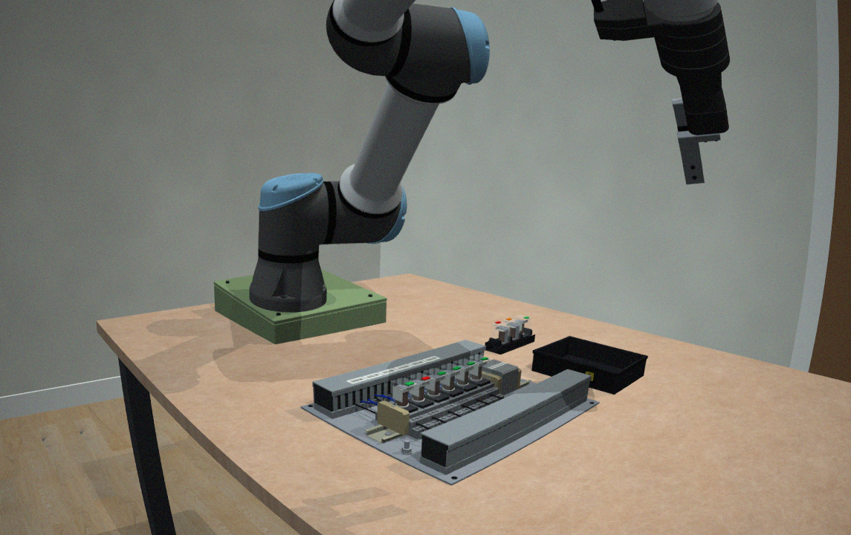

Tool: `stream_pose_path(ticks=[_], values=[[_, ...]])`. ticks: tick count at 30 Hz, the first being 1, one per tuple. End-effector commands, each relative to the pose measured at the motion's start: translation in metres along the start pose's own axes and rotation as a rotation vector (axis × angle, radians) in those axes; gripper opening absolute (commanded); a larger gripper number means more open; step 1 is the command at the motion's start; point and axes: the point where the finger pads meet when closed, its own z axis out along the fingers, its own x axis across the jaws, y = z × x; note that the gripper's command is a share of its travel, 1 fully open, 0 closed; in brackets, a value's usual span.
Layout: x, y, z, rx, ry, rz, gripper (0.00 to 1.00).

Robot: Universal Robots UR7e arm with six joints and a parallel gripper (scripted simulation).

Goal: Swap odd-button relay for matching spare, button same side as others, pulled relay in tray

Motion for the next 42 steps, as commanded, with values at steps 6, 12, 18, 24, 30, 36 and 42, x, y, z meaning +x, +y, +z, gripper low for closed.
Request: stream_pose_path(ticks=[6,12,18,24,30,36,42], values=[[0.014,-0.014,-0.015,-0.001,-0.001,-0.001,1.0],[0.034,-0.035,-0.037,-0.001,-0.001,-0.001,1.0],[0.034,-0.035,-0.037,-0.001,-0.001,-0.001,1.0],[0.053,-0.054,-0.057,-0.001,-0.001,-0.001,1.0],[0.066,-0.069,-0.072,-0.001,-0.001,-0.001,1.0],[0.066,-0.069,-0.072,-0.001,-0.001,-0.001,1.0],[0.092,-0.095,-0.1,-0.001,-0.001,-0.001,1.0]])
